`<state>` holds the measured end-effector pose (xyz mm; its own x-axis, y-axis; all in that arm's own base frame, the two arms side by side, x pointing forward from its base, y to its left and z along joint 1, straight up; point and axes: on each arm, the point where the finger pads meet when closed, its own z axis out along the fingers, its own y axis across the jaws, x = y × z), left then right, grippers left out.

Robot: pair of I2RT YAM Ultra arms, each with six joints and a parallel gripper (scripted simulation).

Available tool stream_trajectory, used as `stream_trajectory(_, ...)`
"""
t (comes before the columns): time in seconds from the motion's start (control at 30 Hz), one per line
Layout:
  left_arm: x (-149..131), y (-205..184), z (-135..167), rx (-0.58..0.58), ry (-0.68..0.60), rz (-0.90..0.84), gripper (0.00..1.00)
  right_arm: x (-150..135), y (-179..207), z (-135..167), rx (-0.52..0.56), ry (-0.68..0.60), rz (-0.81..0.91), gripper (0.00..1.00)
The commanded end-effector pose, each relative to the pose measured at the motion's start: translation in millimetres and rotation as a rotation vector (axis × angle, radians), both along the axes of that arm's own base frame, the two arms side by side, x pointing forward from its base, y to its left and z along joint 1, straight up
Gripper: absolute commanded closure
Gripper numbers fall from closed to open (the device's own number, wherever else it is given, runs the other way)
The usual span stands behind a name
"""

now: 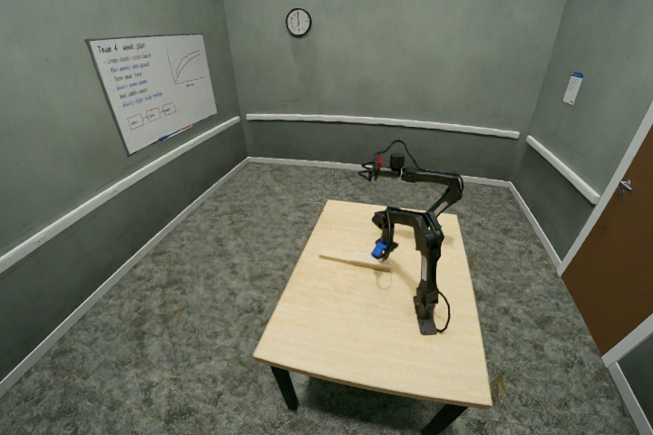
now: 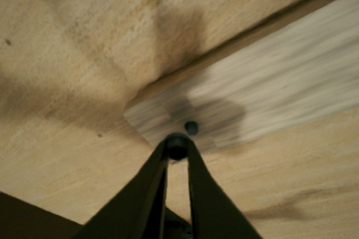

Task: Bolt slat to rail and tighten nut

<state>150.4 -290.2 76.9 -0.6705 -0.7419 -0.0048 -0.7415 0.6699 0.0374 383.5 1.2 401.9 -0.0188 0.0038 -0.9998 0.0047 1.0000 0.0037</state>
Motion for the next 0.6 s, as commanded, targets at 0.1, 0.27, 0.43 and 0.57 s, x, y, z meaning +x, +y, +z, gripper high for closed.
stream_trajectory(0.1,4,-8,11,-0.039,-0.03,-0.001,0.88,-3,0,10,-0.004,-0.031,0.005,0.0)
stream_trajectory(0.27,4,-8,7,-0.039,-0.03,-0.001,0.88,-3,0,10,-0.004,-0.031,0.005,0.0)
stream_trajectory(0.43,5,-9,5,-0.039,-0.03,-0.001,0.88,-3,0,10,-0.004,-0.031,0.005,0.0)
stream_trajectory(0.57,5,-9,3,-0.039,-0.03,-0.001,0.88,-3,0,10,-0.004,-0.031,0.005,0.0)
